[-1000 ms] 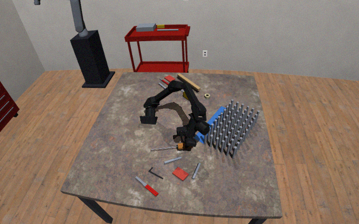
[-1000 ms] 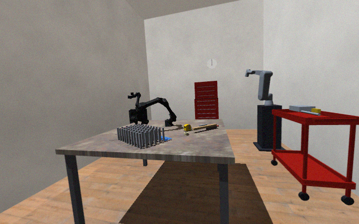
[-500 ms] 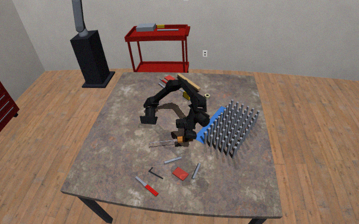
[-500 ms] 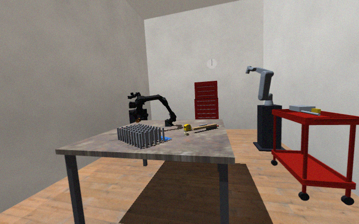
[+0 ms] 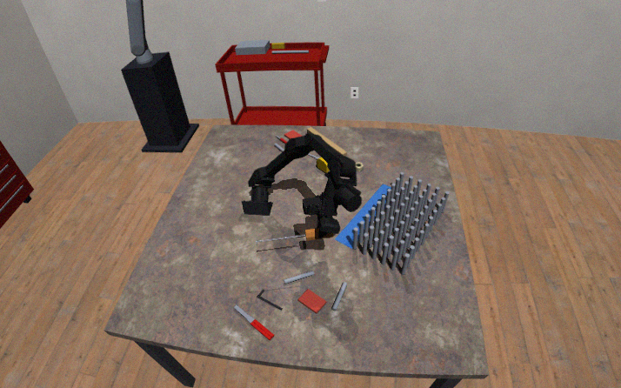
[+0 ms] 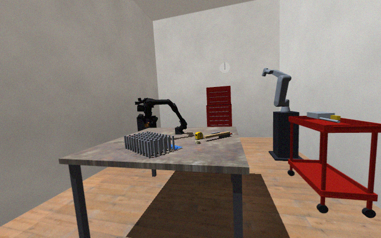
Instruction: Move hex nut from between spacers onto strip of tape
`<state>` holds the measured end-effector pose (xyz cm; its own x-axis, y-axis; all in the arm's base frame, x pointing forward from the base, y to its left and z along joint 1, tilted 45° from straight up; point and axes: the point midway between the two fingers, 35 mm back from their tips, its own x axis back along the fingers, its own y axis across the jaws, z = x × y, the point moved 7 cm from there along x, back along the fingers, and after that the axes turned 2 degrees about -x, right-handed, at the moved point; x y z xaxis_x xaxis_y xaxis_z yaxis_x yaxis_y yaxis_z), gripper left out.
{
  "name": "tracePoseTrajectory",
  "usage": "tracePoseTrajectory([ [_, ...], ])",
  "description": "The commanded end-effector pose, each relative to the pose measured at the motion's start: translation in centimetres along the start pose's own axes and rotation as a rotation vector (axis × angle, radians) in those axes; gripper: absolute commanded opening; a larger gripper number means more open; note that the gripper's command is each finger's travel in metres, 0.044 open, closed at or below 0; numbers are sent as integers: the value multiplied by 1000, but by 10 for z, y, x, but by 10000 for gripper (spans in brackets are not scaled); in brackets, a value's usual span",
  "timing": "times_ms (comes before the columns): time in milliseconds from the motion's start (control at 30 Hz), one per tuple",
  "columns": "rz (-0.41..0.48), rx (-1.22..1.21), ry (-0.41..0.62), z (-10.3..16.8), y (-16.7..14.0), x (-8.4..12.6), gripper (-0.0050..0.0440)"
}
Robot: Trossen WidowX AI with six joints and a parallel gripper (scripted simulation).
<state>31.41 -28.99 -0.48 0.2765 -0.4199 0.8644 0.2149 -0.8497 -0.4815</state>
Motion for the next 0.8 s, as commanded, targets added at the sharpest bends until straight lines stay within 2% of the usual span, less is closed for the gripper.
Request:
tracePoseTrajectory([
  [0,-36,34,29,-1,-7,20,-50],
  [500,-79,508,200,4,-65,66,-50],
  [567,-79,508,200,4,-65,66,-50],
  [767,-113,702,265,4,-91,81,-50],
])
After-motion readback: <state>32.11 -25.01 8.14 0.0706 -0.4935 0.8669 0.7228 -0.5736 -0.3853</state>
